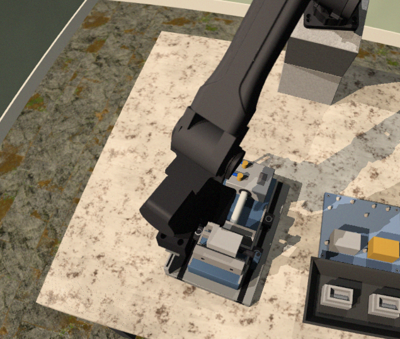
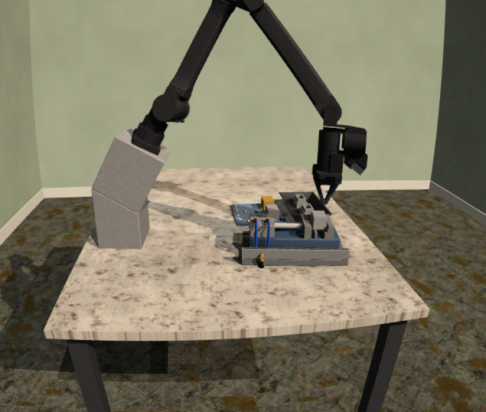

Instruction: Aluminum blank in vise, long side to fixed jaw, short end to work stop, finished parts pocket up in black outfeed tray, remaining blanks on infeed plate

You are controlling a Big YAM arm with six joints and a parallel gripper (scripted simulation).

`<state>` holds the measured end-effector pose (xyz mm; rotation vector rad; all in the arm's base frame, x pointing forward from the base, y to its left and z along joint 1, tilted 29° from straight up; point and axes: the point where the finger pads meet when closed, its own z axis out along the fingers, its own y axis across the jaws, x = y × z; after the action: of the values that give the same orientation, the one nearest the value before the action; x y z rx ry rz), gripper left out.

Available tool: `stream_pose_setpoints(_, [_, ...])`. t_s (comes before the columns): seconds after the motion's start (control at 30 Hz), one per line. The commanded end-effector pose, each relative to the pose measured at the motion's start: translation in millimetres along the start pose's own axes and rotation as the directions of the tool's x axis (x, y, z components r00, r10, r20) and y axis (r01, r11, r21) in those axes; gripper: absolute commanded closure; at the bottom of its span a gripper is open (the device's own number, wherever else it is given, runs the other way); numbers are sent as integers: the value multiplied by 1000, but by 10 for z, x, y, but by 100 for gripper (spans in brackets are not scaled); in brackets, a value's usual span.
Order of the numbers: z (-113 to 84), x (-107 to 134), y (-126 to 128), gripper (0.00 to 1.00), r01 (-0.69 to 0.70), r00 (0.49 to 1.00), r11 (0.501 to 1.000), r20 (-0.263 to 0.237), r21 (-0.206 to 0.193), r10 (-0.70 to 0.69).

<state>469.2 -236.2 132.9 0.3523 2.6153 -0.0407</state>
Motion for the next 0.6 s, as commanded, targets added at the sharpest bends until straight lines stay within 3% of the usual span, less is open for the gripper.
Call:
stream_pose_setpoints(0.0, [-191,-16,-28,100,10,1000,1000,15,3,-10])
stream_pose_setpoints(0.57, [-297,-83,-23,100,15,999,1000,29,6,-15])
